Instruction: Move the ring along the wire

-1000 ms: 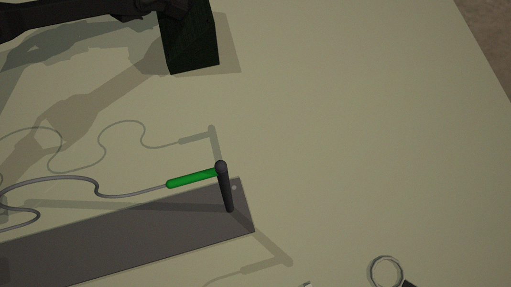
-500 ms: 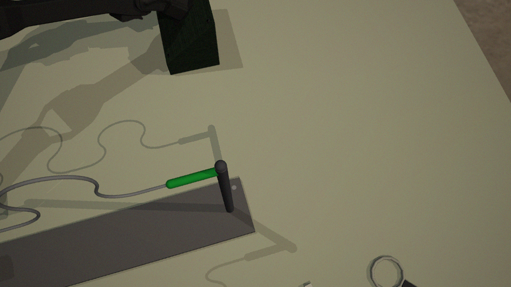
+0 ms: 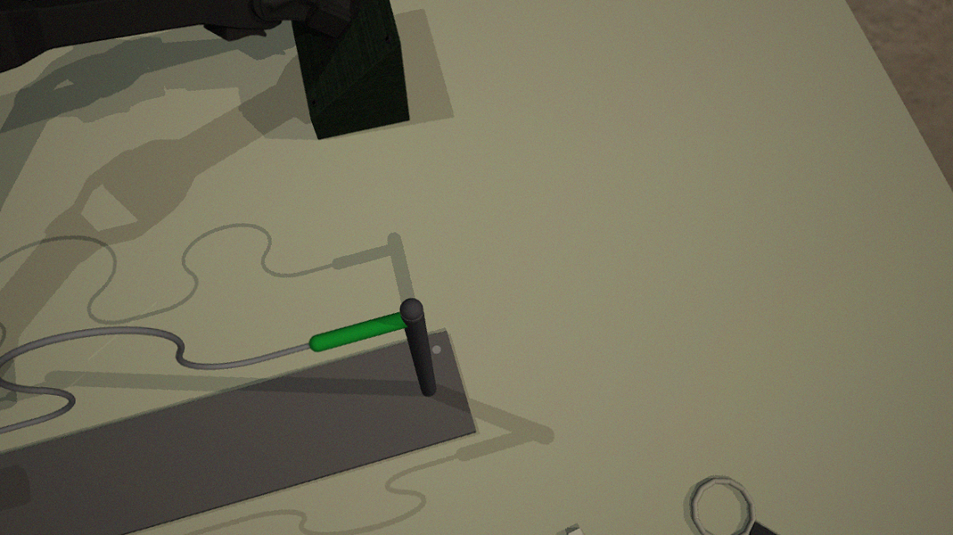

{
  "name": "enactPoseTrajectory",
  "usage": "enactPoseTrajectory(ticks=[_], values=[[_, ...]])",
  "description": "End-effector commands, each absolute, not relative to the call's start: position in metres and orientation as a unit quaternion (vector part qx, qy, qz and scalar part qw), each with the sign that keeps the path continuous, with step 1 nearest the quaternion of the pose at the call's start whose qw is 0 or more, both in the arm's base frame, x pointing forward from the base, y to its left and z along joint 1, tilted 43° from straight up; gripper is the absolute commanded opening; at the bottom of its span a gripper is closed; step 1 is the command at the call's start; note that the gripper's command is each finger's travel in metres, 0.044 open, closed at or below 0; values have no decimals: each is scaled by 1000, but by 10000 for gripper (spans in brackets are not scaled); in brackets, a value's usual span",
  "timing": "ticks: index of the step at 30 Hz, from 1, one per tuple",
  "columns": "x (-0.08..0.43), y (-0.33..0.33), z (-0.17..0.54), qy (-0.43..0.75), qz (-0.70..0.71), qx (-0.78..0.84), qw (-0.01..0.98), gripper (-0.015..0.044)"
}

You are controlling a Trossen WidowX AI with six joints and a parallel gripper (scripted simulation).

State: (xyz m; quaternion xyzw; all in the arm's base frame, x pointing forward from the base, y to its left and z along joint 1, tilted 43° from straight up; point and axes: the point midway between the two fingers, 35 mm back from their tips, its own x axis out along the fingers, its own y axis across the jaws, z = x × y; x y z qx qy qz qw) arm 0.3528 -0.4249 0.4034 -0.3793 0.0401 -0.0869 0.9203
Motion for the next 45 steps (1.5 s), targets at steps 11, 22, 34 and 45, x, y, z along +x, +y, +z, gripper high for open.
enactPoseTrajectory(ticks=[11,22,34,45], values=[[335,-411,397,112,-117,-370,915,-150],[312,-392,392,206,-153,-349,901,-150],[297,-369,384,277,-172,-306,895,-150],[301,-348,366,276,-155,-239,918,-150]])
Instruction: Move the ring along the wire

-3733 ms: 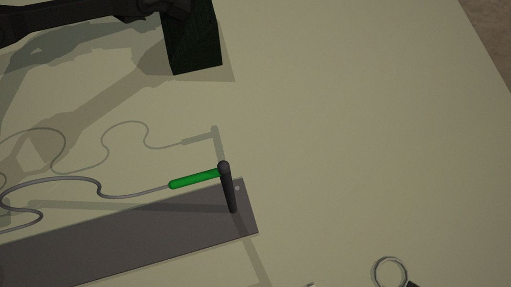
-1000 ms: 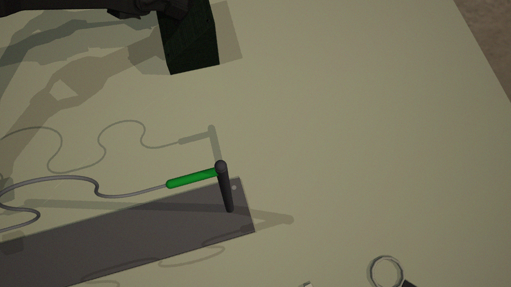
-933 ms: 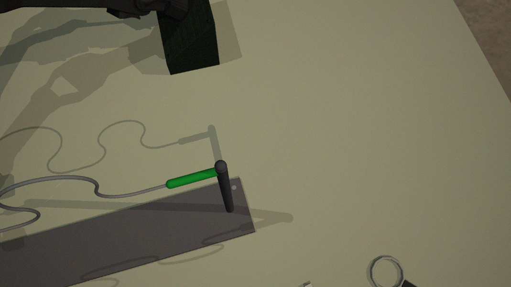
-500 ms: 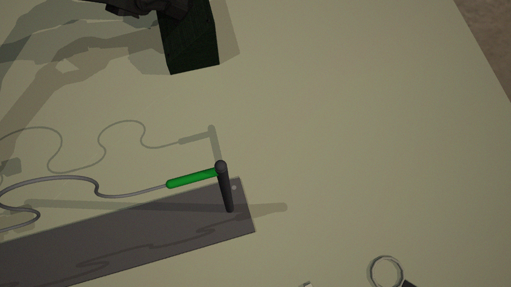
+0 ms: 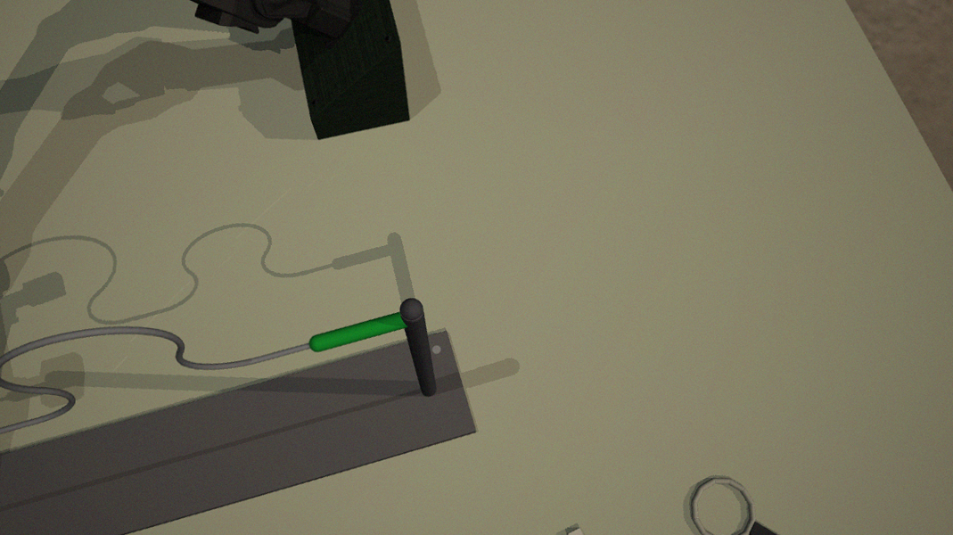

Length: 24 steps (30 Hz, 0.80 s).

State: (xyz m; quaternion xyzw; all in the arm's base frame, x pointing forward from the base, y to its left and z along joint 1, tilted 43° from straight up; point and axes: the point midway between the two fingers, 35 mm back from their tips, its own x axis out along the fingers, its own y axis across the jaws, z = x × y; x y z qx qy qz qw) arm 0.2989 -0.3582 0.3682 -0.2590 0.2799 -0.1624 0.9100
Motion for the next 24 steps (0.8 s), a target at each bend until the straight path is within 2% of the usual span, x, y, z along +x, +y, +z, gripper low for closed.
enactPoseTrajectory(ticks=[1,24], values=[[301,-346,364,276,-153,-230,921,-150],[316,-272,341,259,-93,12,961,-150]])
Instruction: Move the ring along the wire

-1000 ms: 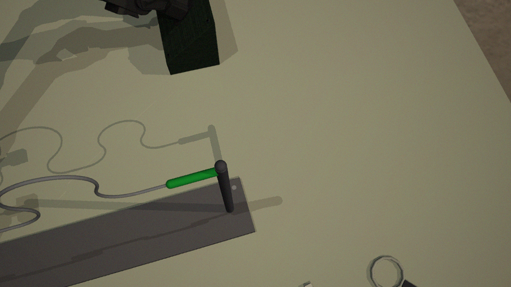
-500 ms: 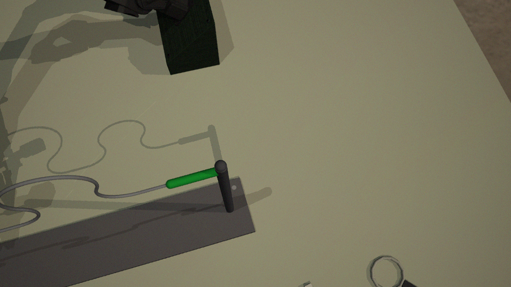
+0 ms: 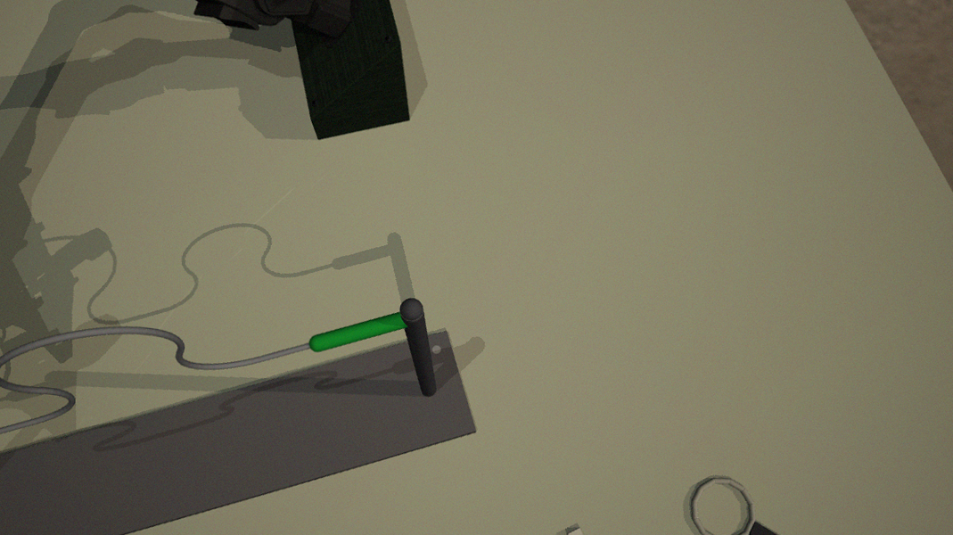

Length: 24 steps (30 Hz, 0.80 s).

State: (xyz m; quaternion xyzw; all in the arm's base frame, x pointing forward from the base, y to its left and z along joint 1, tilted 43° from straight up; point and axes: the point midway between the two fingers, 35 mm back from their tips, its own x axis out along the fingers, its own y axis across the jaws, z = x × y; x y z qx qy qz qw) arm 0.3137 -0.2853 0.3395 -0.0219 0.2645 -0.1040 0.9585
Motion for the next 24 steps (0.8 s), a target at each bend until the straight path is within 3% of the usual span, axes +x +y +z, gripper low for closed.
enactPoseTrajectory(ticks=[1,24], values=[[317,-268,341,258,-90,22,962,-150],[331,-197,358,225,-27,256,940,-150]])
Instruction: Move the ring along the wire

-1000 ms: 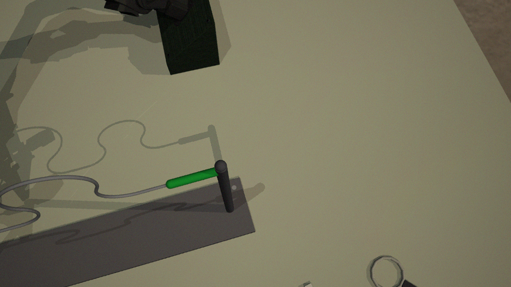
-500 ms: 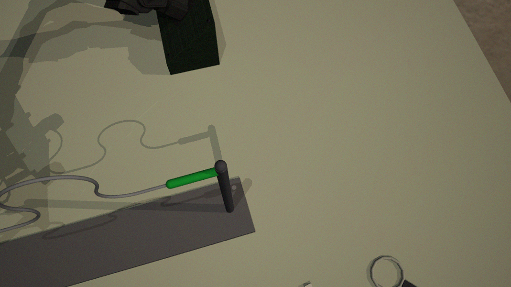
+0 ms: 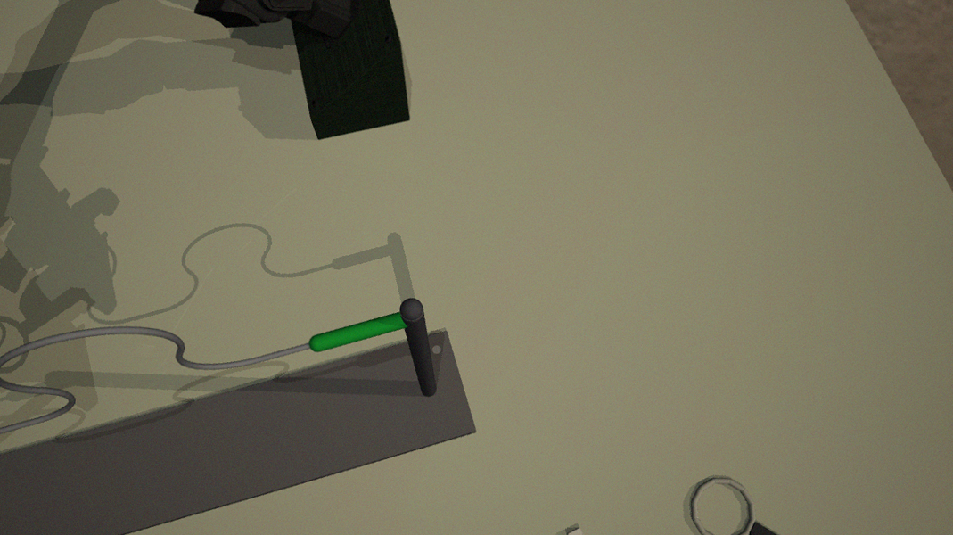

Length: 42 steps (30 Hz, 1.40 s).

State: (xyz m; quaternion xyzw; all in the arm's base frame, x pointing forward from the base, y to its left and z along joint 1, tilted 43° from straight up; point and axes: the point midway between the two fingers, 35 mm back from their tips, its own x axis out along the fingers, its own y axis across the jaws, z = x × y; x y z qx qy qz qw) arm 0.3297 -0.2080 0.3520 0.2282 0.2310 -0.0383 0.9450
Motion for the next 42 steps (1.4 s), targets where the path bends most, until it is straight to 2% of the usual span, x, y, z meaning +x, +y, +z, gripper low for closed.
enactPoseTrajectory(ticks=[1,42], values=[[331,-194,359,223,-25,265,938,-150],[345,-131,429,167,53,534,827,-150]])
